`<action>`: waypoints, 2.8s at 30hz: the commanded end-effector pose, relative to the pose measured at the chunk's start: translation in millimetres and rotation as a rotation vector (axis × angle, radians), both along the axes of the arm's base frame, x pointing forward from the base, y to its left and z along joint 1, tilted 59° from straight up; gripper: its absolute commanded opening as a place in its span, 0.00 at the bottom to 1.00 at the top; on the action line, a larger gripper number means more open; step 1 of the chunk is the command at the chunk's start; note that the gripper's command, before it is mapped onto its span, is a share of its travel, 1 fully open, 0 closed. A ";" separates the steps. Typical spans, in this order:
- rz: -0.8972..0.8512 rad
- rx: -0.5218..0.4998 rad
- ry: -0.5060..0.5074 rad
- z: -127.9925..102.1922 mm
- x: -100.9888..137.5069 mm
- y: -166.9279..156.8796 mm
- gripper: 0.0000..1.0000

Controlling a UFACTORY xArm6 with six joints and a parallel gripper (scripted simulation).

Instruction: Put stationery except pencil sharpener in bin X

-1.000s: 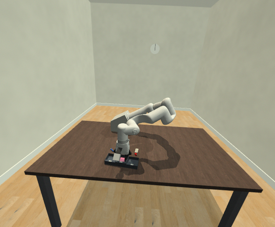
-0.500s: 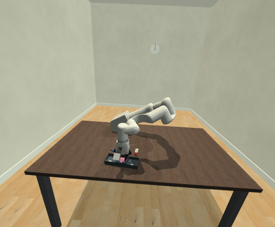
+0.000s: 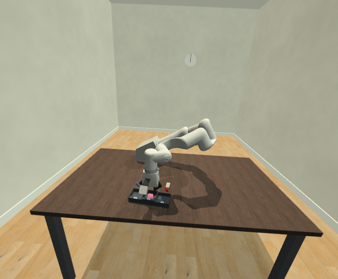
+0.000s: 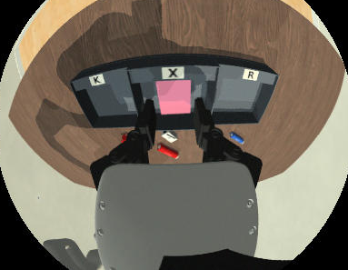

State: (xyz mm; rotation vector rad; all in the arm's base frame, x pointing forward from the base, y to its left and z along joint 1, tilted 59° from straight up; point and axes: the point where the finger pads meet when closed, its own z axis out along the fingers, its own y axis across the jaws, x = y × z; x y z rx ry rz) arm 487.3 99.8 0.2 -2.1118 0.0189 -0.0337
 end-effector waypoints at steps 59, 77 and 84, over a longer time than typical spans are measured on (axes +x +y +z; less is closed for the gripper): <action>-0.002 -0.002 -0.002 84.8 -4.5 -140.9 1.00; -0.002 -0.002 -0.002 84.7 -4.5 -140.8 1.00; -0.002 -0.002 -0.002 84.7 -4.5 -140.8 1.00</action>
